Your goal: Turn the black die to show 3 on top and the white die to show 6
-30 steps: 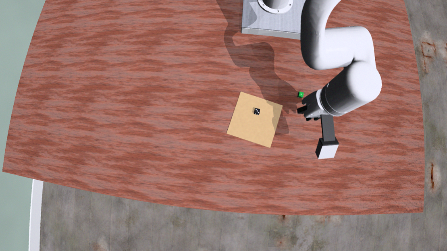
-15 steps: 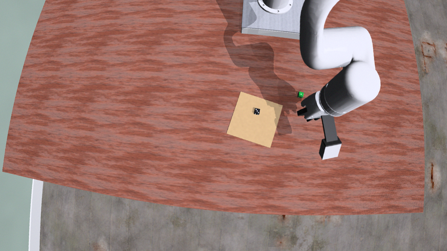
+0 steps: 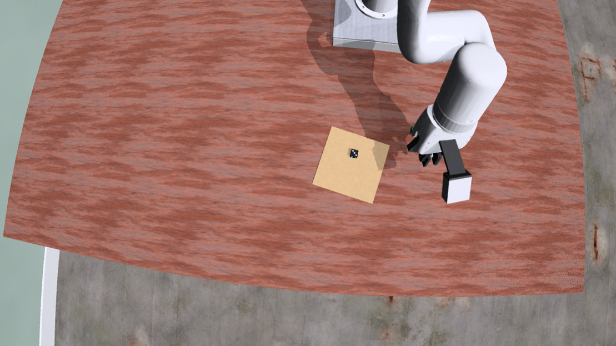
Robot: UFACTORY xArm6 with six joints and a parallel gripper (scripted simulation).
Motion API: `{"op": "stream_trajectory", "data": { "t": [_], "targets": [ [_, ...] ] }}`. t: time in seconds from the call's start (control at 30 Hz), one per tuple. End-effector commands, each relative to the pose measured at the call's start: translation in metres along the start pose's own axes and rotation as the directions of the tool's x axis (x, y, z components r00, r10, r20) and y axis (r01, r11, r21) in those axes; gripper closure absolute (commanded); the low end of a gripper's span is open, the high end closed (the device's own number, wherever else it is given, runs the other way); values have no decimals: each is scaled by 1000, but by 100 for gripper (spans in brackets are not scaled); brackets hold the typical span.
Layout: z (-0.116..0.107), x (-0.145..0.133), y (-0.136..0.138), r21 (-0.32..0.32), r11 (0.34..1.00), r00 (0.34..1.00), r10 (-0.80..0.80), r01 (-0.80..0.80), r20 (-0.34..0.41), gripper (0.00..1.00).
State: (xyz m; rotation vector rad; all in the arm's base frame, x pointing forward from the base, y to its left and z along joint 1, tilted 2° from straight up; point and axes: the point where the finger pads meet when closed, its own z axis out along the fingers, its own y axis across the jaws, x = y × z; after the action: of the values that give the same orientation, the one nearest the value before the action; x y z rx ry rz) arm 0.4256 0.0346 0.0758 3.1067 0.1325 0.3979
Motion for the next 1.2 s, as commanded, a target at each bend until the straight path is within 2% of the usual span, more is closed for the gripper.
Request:
{"op": "stream_trajectory", "data": {
  "t": [0.0, 0.17, 0.2, 0.27, 0.4, 0.63, 0.77, 1.17],
  "targets": [
    [-1, 1, 3, -7, 1000, 984, 0, -2, -177, 89],
    [0, 0, -5, 25, 1000, 960, 3, 4, -282, 89],
    [0, -1, -3, 18, 1000, 950, 3, 3, -312, 89],
    [0, -1, -3, 18, 1000, 950, 3, 3, -312, 89],
    [-1, -4, 1, -3, 1000, 900, -1, -1, -436, 89],
    [-1, -6, 0, -3, 1000, 828, -1, -1, -561, 89],
    [-1, -7, -1, -2, 1000, 806, 0, -1, -592, 89],
    [1, -8, -1, -1, 1000, 802, 0, -1, -598, 89]
  ]
}}
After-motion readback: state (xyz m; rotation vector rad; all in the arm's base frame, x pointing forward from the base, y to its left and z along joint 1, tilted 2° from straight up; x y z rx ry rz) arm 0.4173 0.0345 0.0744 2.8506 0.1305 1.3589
